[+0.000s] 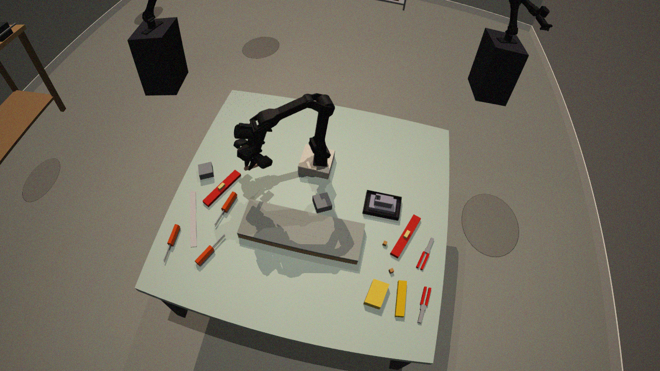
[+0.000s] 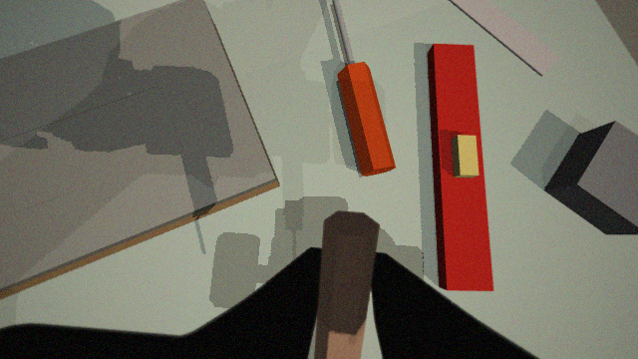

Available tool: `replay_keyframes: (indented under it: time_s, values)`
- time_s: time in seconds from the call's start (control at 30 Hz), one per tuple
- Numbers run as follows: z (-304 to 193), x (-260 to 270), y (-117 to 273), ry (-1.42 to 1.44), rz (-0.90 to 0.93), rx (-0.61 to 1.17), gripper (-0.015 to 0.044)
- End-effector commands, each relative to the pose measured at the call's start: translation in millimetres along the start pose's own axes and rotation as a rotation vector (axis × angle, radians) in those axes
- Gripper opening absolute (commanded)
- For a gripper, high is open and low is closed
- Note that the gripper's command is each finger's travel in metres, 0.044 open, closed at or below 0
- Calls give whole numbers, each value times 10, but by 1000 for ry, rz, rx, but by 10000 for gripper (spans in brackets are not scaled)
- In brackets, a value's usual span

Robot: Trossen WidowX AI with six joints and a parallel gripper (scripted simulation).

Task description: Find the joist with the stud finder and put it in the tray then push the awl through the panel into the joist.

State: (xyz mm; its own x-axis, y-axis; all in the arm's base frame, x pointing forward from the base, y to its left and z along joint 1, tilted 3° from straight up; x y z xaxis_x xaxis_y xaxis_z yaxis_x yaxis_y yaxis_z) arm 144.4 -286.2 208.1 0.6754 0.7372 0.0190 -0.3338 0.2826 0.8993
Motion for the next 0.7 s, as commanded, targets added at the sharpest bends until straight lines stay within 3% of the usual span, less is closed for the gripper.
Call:
replay_keyframes:
  time_s: [0.0, 0.67]
  values:
    - [-77, -44, 100, -58, -6, -102, 0]
    - [-461, -139, 477, -219, -47, -508, 0]
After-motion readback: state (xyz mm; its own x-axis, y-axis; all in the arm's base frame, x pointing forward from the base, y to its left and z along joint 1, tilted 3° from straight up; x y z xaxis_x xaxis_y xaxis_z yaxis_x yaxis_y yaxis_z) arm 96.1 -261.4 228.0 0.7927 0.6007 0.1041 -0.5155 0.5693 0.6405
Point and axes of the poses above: the point midway between the two fingers, 35 mm back from their tips, its own y axis back along the fingers, its own x axis across the jaws, z = x × y, the point moved 6 cm from there along y, back along the fingers, and after that the axes turned 7 degrees about -y, right-handed, at the moved point
